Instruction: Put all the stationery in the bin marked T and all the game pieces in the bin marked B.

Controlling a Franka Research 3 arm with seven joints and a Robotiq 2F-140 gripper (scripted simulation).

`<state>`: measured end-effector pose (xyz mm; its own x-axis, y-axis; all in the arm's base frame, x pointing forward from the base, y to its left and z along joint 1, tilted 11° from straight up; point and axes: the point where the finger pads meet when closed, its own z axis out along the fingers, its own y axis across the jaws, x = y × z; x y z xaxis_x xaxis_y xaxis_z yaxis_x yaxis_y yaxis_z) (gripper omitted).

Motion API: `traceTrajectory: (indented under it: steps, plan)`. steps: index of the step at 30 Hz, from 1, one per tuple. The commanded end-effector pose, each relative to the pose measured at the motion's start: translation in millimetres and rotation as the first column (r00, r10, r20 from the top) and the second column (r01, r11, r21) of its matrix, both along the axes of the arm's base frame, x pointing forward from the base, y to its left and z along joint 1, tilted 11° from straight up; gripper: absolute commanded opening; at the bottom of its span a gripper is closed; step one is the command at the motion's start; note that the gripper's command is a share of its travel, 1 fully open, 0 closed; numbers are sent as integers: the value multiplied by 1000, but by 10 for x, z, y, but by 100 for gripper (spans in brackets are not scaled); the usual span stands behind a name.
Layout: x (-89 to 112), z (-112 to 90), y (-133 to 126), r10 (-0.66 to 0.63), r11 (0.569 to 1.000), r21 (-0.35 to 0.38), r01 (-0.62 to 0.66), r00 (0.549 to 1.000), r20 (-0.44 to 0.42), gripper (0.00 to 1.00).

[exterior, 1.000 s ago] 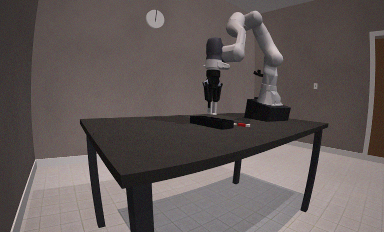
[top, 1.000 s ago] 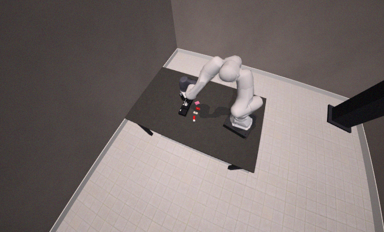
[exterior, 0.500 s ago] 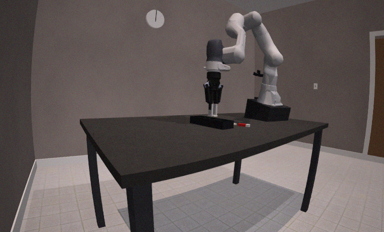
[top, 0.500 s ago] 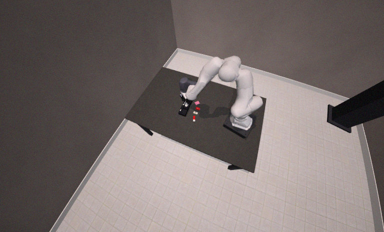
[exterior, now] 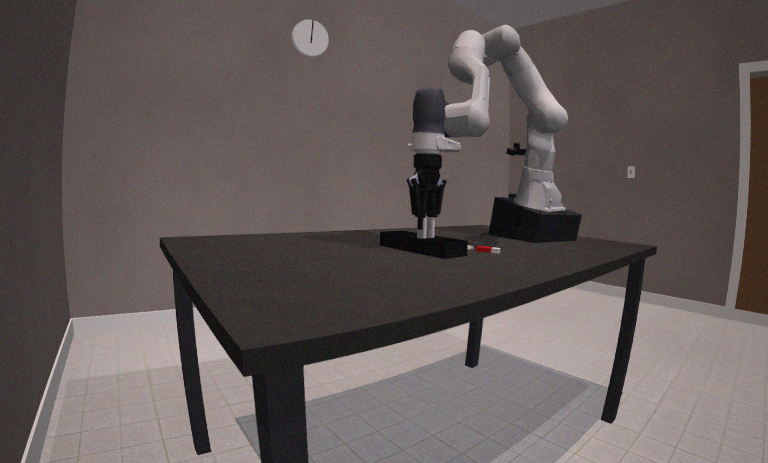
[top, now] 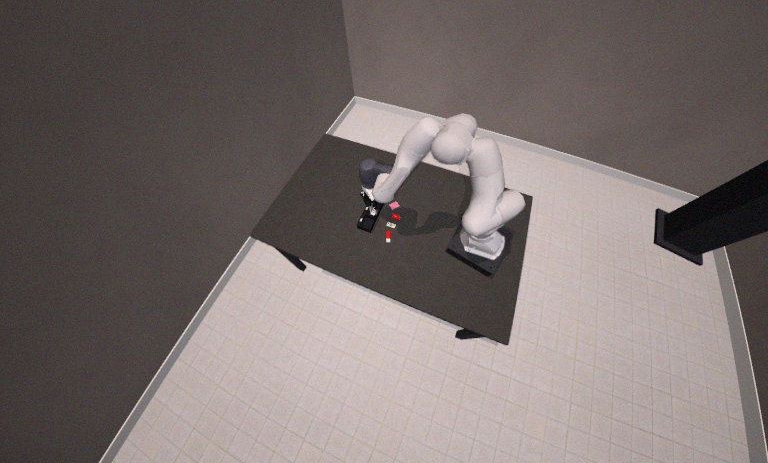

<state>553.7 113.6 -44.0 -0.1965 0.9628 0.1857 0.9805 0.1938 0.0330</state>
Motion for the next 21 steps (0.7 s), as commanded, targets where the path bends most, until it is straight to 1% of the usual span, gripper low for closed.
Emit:
traceTrajectory:
  steps: [1, 3, 20, 21]
  plan:
    - [45, -40, 17, -11, 1000, 1, 11, 1000, 10, 13]
    - [50, -64, 23, -11, 1000, 1, 11, 1000, 10, 13]
    - [78, -62, 28, -11, 1000, 1, 11, 1000, 10, 13]
    - [78, -62, 28, -11, 1000, 1, 11, 1000, 10, 19]
